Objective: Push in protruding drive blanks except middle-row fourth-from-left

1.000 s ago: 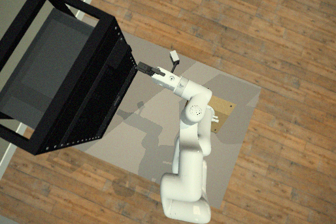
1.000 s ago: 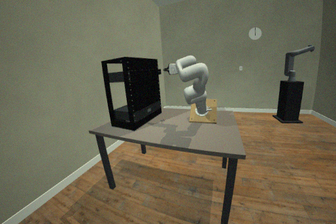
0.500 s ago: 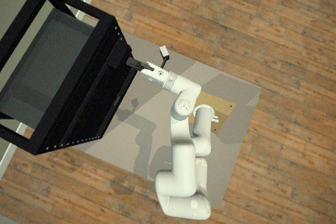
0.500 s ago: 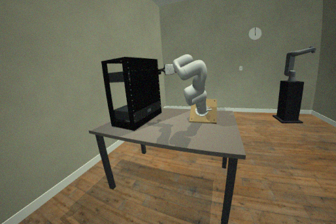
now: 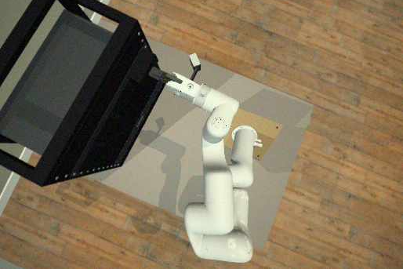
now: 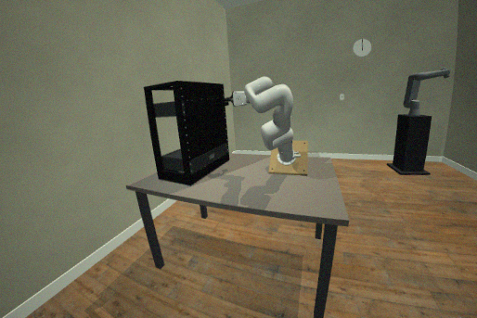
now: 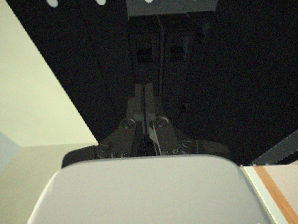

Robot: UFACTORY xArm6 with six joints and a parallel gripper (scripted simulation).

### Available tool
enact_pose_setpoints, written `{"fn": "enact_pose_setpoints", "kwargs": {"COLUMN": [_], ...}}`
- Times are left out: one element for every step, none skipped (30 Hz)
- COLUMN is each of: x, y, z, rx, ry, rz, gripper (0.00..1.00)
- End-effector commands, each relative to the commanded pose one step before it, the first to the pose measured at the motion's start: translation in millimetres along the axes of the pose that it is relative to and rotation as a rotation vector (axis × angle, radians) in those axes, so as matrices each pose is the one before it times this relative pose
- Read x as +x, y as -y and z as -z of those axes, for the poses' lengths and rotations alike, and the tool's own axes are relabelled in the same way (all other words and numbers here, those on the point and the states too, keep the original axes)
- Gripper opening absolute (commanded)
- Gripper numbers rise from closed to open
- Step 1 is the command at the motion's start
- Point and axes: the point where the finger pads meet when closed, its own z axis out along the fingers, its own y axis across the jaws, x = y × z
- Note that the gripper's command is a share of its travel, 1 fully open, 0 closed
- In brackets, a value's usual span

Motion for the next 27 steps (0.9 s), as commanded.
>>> {"fn": "enact_pose_setpoints", "kwargs": {"x": [-0.21, 0.10, 0.00, 0.00, 0.09, 0.07, 0.03, 0.01, 0.00, 0.00, 0.00, 0.00, 0.00, 0.00, 0.00, 0.00, 0.00, 0.00, 0.00, 0.00, 0.00, 0.00, 0.00, 0.00, 0.00, 0.00, 0.00], "y": [1.73, 0.06, 0.00, 0.00, 0.05, 0.04, 0.02, 0.00, 0.00, 0.00, 0.00, 0.00, 0.00, 0.00, 0.00, 0.00, 0.00, 0.00, 0.00, 0.00, 0.00, 0.01, 0.00, 0.01, 0.01, 0.01, 0.01], "z": [-1.55, -0.70, 0.00, 0.00, -0.64, -0.45, -0.22, -0.04, 0.00, 0.00, 0.00, 0.00, 0.00, 0.00, 0.00, 0.00, 0.00, -0.06, -0.38, 0.00, 0.00, -0.83, -1.26, -1.57, -1.70, -1.60, -1.30], "rx": [0.00196, 0.00000, 0.00000, 0.00000, 0.00000, 0.00000, 0.00000, 0.00000, 0.00000, 0.00000, 0.00000, 0.00000, 0.00000, 0.00000, 0.00000, 0.00000, 0.00000, 0.00000, 0.00000, 0.00000, 0.00000, 0.00000, 0.00000, 0.00000, 0.00000, 0.00000, 0.00000], "ry": [0.00091, 0.00000, 0.00000, 0.00000, 0.00000, 0.00000, 0.00000, 0.00000, 0.00000, 0.00000, 0.00000, 0.00000, 0.00000, 0.00000, 0.00000, 0.00000, 0.00000, 0.00000, 0.00000, 0.00000, 0.00000, 0.00000, 0.00000, 0.00000, 0.00000, 0.00000, 0.00000], "rz": [0.00218, 0.00000, 0.00000, 0.00000, 0.00000, 0.00000, 0.00000, 0.00000, 0.00000, 0.00000, 0.00000, 0.00000, 0.00000, 0.00000, 0.00000, 0.00000, 0.00000, 0.00000, 0.00000, 0.00000, 0.00000, 0.00000, 0.00000, 0.00000, 0.00000, 0.00000, 0.00000], "gripper": [0.00, 0.00, 0.00, 0.00, 0.00, 0.00, 0.00, 0.00, 0.00, 0.00, 0.00, 0.00, 0.00, 0.00, 0.00, 0.00, 0.00, 0.00, 0.00, 0.00, 0.00, 0.00, 0.00, 0.00, 0.00, 0.00, 0.00]}}
